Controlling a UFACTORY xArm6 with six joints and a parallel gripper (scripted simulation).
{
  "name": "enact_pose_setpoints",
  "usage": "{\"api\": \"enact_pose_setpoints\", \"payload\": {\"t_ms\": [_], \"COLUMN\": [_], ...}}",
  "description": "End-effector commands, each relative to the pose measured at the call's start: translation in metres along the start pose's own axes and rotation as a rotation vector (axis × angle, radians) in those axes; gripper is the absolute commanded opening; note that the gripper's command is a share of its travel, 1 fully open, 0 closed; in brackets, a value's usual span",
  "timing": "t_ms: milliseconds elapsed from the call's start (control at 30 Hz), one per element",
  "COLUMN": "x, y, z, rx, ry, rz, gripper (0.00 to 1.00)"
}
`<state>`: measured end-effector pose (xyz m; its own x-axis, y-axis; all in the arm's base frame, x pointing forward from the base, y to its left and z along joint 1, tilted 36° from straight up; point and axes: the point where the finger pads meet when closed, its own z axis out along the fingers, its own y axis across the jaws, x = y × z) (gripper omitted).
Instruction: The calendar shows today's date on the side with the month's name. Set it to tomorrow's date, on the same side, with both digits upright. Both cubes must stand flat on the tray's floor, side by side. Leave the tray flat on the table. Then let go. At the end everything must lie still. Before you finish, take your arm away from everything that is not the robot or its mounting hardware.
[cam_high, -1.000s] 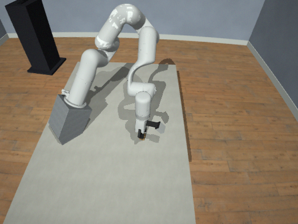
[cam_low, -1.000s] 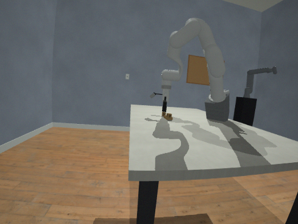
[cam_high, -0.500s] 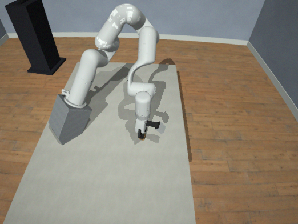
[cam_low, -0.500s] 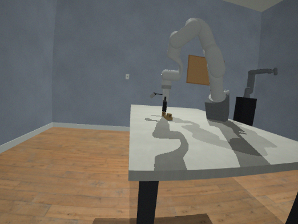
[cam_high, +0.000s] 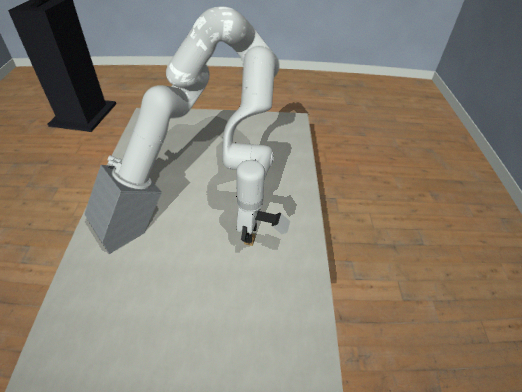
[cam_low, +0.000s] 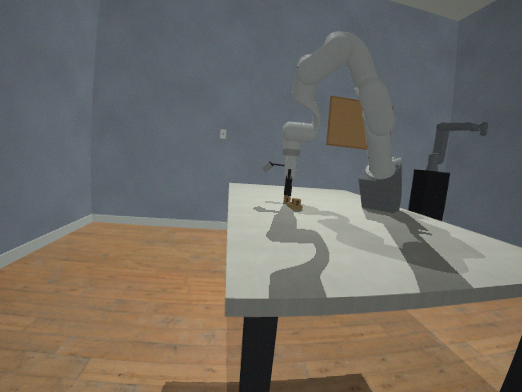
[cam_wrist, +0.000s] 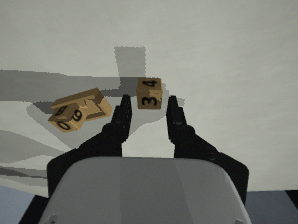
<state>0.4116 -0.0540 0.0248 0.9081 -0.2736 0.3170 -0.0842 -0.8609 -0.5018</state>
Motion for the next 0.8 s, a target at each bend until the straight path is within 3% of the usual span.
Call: {"api": "enact_pose_setpoints", "payload": {"t_ms": [0, 767], "x": [0.001, 0.001], "y": [0.0, 0.0], "z": [0.001, 0.025], "rx": [-0.001, -0.001], "ry": [0.002, 0.002], "rz": [0.0, 0.0], "gripper": [0.47, 0.47]}}
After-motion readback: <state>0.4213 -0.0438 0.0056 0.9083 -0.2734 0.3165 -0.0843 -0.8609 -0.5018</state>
